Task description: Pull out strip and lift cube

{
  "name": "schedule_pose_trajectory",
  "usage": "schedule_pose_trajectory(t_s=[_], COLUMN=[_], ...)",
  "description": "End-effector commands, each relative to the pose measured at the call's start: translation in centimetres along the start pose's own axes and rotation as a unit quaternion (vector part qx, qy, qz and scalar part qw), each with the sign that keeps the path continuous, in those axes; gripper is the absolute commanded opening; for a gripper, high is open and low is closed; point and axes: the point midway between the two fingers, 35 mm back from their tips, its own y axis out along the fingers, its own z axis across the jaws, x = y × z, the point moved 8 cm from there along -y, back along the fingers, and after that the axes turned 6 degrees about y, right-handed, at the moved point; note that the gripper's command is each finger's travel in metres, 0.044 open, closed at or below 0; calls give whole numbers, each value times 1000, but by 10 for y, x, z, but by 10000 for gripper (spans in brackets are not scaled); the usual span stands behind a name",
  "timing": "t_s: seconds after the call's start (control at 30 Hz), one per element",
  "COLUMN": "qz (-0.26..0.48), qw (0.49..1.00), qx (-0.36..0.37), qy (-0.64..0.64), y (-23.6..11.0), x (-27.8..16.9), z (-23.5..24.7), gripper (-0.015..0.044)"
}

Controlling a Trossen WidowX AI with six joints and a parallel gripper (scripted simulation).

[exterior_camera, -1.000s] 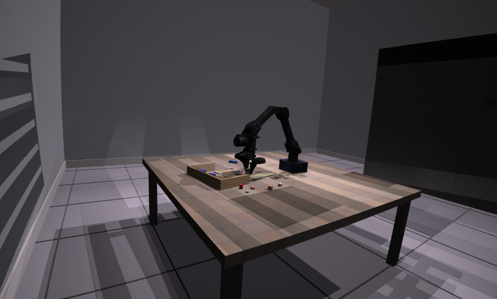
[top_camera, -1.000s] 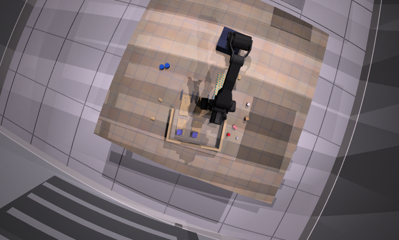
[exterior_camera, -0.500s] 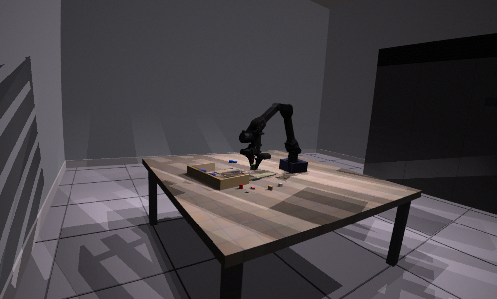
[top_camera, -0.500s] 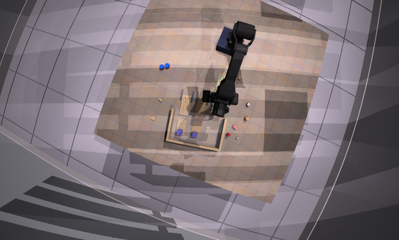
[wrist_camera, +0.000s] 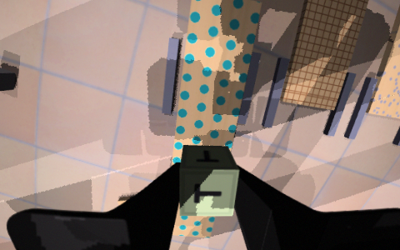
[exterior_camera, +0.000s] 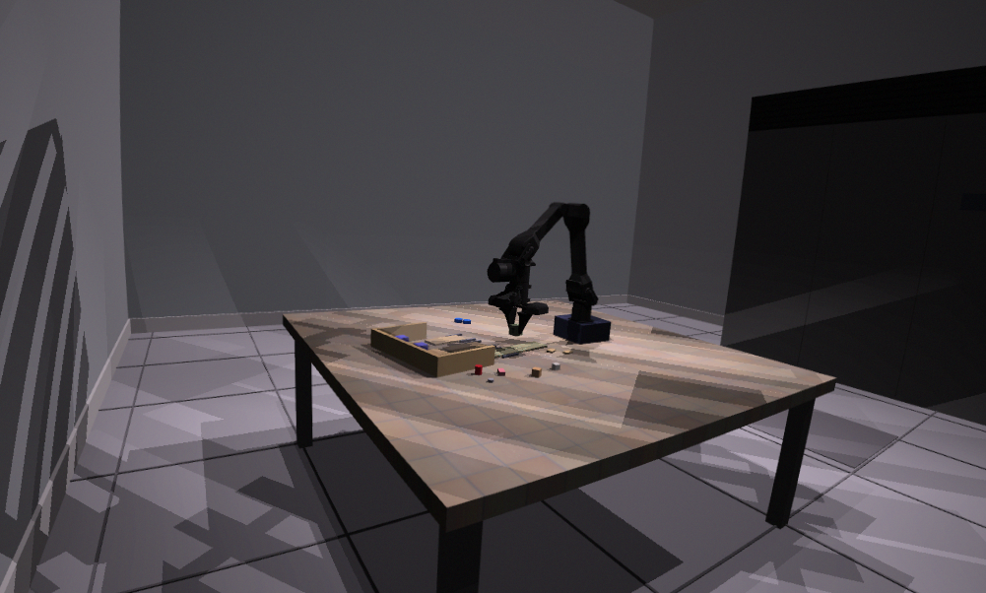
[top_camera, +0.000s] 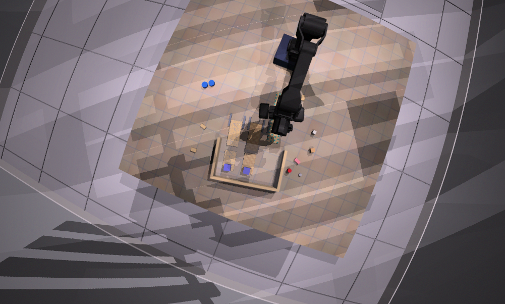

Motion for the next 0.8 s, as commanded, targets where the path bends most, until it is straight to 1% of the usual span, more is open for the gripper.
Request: schedule_pose_trajectory(t_s=[0.0, 0.17, 0.77], qz=[0, 0, 0], qw=[1000, 1000, 1000], qx=[1, 1, 1], qy=[0, 0, 0], y=[-4, -34, -35], x=[-5, -5, -5], z=[0, 0, 0], gripper=[0, 0, 0])
